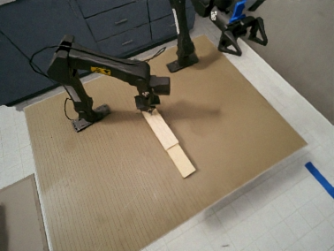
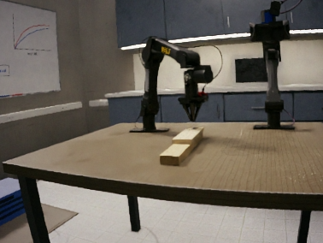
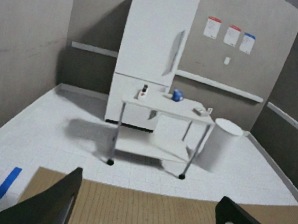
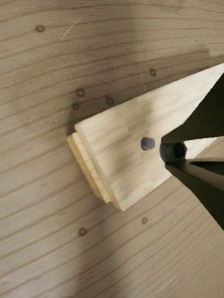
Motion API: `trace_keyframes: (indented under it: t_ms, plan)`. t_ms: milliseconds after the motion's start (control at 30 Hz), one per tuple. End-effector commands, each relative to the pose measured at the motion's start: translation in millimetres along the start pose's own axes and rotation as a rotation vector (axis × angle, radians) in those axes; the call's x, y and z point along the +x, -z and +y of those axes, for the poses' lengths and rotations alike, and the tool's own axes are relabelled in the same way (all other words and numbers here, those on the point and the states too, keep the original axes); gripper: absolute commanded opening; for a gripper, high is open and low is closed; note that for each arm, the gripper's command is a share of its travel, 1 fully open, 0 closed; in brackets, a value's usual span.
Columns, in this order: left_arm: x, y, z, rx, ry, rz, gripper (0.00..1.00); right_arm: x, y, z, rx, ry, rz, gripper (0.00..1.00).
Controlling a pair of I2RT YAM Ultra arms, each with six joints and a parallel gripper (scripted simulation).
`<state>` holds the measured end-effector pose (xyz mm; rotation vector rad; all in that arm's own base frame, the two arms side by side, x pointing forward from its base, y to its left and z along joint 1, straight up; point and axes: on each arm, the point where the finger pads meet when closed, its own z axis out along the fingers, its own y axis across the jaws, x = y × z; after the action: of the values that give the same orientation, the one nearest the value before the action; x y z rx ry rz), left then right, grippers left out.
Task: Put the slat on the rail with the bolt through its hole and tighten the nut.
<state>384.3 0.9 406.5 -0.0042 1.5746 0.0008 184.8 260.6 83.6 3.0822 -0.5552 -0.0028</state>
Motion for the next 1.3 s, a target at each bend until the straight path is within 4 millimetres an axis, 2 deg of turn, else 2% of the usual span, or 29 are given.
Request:
trace_keyframes:
  t_ms: [0,1267]
  plan:
    - [-5,4,0,0.003,-0.002,-0.016,1.00,-3,14,-4,0.028,0.002,0.004,0.12]
    - [-5,4,0,0.003,-0.002,-0.016,1.00,-3,-10,-5,0.020,0.005,0.003,0.12]
